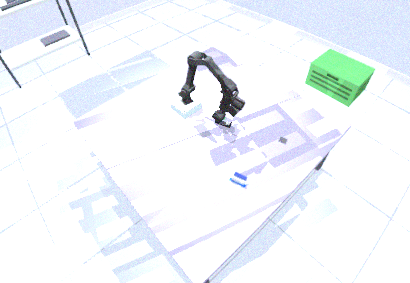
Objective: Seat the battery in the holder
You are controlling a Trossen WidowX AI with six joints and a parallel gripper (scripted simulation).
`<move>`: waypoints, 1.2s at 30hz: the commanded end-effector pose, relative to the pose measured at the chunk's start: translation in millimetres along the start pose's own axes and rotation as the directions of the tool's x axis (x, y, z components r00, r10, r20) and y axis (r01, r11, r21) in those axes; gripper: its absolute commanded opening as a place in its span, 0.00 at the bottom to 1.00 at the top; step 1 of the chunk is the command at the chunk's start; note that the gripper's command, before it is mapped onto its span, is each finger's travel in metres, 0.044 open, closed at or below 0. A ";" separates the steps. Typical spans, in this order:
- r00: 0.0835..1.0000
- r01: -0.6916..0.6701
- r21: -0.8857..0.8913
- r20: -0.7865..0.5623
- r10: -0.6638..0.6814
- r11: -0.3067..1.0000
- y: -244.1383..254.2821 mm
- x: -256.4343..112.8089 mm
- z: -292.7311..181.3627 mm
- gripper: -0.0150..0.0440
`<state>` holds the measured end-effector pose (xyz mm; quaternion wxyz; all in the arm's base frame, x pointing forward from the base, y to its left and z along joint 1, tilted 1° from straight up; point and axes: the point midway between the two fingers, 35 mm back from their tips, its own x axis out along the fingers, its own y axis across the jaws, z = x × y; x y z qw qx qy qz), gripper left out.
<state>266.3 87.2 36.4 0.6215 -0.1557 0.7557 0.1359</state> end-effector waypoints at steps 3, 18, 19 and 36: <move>0.999 0.003 -0.006 -0.047 -0.003 1.000 -0.9 7.4 1.6 0.38; 0.990 0.001 -0.005 -0.144 -0.002 1.000 -1.0 12.2 7.1 0.38; 0.989 0.001 -0.005 -0.151 -0.001 1.000 -1.0 12.6 7.4 0.38; 0.965 -0.001 -0.004 -0.263 0.000 1.000 -1.0 19.1 13.3 0.38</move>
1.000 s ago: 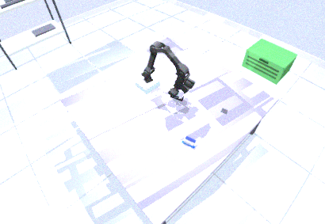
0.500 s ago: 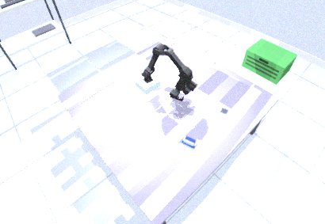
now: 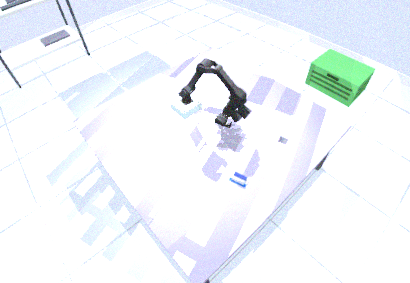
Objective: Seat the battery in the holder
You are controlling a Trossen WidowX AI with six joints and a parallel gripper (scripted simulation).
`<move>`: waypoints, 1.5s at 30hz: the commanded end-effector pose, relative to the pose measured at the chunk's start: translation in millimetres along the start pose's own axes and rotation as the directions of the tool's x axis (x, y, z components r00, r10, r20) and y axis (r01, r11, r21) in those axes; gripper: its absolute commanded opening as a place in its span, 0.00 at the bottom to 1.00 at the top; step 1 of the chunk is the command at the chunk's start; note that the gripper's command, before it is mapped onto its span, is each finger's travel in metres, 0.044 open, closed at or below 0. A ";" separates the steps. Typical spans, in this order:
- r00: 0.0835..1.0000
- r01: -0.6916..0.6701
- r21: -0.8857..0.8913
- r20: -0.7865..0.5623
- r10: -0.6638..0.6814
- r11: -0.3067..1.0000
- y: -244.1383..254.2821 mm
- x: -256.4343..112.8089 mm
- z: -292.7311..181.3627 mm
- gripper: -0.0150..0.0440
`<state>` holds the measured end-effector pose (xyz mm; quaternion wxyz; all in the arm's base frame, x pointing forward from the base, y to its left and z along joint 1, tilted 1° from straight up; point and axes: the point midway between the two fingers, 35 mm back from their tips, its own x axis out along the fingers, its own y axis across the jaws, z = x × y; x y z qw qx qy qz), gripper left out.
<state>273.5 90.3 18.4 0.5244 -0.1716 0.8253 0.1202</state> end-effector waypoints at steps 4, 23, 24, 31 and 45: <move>0.999 0.004 0.004 -0.051 -0.004 1.000 -0.7 3.6 4.5 0.38; 0.998 -0.003 0.005 -0.059 0.003 1.000 -0.9 1.6 14.5 0.38; 0.998 -0.003 0.005 -0.059 0.003 1.000 -0.9 1.3 15.1 0.38; 0.998 -0.004 0.005 -0.060 0.004 1.000 -0.9 -0.5 19.3 0.38; 0.998 -0.004 0.004 -0.060 0.004 1.000 -0.9 -4.0 26.4 0.38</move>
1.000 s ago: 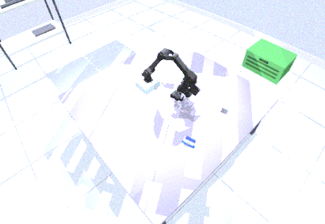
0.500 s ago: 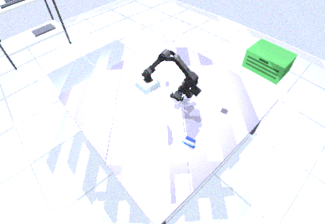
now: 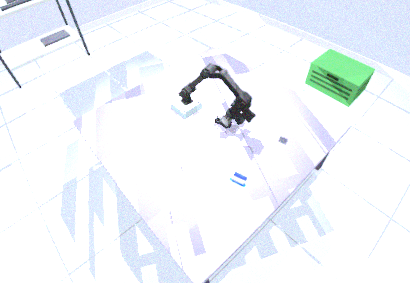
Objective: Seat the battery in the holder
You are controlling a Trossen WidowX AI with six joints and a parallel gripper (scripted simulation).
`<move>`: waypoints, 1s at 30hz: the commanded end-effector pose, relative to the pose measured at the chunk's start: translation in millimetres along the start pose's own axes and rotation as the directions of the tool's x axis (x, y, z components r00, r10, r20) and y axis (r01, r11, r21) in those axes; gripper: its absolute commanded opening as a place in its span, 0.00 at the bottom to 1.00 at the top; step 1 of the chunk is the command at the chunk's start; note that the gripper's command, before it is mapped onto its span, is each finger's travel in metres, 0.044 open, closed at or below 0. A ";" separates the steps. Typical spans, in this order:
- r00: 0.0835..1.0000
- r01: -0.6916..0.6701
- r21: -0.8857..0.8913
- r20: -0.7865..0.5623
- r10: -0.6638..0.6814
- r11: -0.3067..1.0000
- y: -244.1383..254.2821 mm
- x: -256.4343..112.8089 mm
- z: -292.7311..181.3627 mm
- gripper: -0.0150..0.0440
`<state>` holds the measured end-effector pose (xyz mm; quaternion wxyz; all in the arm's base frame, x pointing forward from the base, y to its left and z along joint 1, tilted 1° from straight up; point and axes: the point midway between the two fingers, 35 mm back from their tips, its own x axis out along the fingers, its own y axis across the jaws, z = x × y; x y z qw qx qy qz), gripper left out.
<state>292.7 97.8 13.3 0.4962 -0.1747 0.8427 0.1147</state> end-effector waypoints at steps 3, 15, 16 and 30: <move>1.000 -0.002 0.004 0.015 0.002 1.000 0.2 0.0 5.5 0.38; 0.997 -0.004 0.003 0.073 0.004 1.000 0.0 2.5 5.1 0.38; 0.997 -0.004 0.003 0.078 0.004 1.000 0.0 2.7 5.0 0.38; 0.989 -0.005 0.003 0.145 0.005 1.000 -0.2 5.6 4.1 0.38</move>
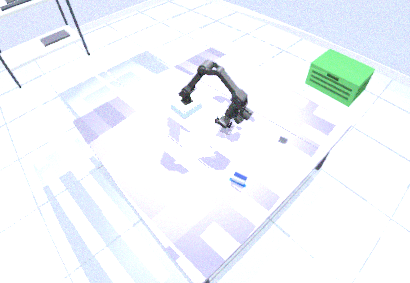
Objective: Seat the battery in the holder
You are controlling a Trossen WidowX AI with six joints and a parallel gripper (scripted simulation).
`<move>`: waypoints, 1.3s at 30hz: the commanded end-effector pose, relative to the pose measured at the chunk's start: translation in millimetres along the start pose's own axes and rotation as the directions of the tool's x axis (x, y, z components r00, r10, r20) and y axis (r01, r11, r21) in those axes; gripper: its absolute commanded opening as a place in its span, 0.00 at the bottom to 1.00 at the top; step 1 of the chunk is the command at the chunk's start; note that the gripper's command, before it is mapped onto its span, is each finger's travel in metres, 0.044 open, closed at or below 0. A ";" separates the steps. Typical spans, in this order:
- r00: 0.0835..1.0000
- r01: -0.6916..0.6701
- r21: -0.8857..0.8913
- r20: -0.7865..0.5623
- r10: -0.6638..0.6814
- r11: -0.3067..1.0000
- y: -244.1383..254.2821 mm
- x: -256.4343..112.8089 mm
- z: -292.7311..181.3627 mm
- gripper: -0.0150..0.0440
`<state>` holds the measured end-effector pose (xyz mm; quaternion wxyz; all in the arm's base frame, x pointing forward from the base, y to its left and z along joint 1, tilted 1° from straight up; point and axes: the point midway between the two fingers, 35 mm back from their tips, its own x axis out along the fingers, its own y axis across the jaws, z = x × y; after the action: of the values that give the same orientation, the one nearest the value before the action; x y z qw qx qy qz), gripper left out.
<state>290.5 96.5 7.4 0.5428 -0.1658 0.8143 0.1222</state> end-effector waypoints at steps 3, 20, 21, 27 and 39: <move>0.999 -0.003 -0.003 0.048 0.003 1.000 0.2 0.3 3.2 0.38; 0.992 -0.003 -0.004 0.129 0.003 1.000 0.1 3.8 1.3 0.38; 0.991 -0.003 -0.005 0.134 0.003 1.000 0.1 4.0 1.1 0.38; 0.987 -0.003 -0.005 0.162 0.003 1.000 0.0 5.2 0.3 0.38; 0.976 -0.002 -0.006 0.217 0.003 1.000 0.1 7.6 -1.5 0.38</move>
<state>283.7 93.5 1.3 0.6161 -0.1542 0.7600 0.1380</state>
